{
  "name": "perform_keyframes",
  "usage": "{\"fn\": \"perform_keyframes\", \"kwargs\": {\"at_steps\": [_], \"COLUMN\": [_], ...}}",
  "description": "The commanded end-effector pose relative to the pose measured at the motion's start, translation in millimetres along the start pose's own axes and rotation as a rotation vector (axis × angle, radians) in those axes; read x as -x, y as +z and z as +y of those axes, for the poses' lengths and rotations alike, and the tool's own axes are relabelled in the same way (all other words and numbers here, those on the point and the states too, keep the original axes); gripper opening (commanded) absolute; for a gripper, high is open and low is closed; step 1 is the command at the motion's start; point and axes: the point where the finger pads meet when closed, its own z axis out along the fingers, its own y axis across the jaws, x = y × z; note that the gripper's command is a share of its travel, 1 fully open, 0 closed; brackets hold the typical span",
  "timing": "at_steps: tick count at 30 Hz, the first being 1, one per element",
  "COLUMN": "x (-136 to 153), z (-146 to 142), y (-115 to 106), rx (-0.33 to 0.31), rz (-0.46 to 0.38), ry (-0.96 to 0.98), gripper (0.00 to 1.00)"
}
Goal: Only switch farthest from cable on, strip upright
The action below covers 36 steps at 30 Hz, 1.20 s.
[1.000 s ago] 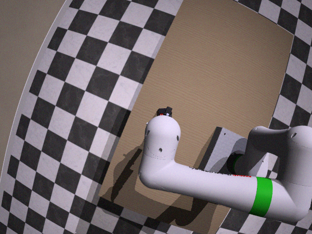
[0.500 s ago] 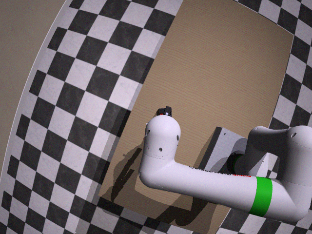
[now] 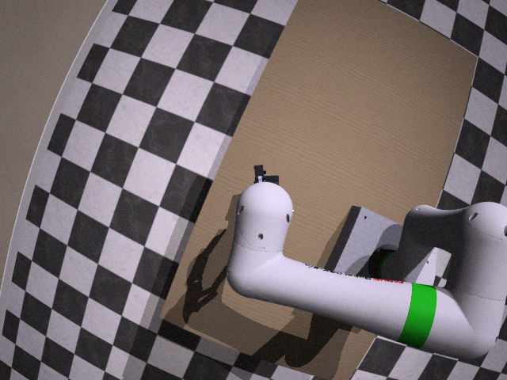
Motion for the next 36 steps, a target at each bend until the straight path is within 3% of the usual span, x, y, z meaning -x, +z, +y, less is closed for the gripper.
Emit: {"fn": "perform_keyframes", "kwargs": {"at_steps": [1,3,4,18,20,21,31,36], "x": [-5.7,-5.7,-6.6,-12.9,-12.9,-12.9,-12.9,-12.9], "z": [-16.7,-16.7,-19.0,-32.9,-32.9,-32.9,-32.9,-32.9], "y": [15.7,15.7,18.0,32.1,32.1,32.1,32.1,32.1], "rx": [0.006,0.006,0.001,-0.02,-0.02,-0.019,0.007,0.011], "rz": [-0.008,-0.008,-0.006,0.005,0.005,0.004,-0.025,-0.029], "ry": [-0.279,-0.279,-0.397,-0.951,-0.951,-1.071,-1.455,-1.478], "gripper": [1.0,1.0,1.0,1.0,1.0,0.0,0.0,0.0]}}
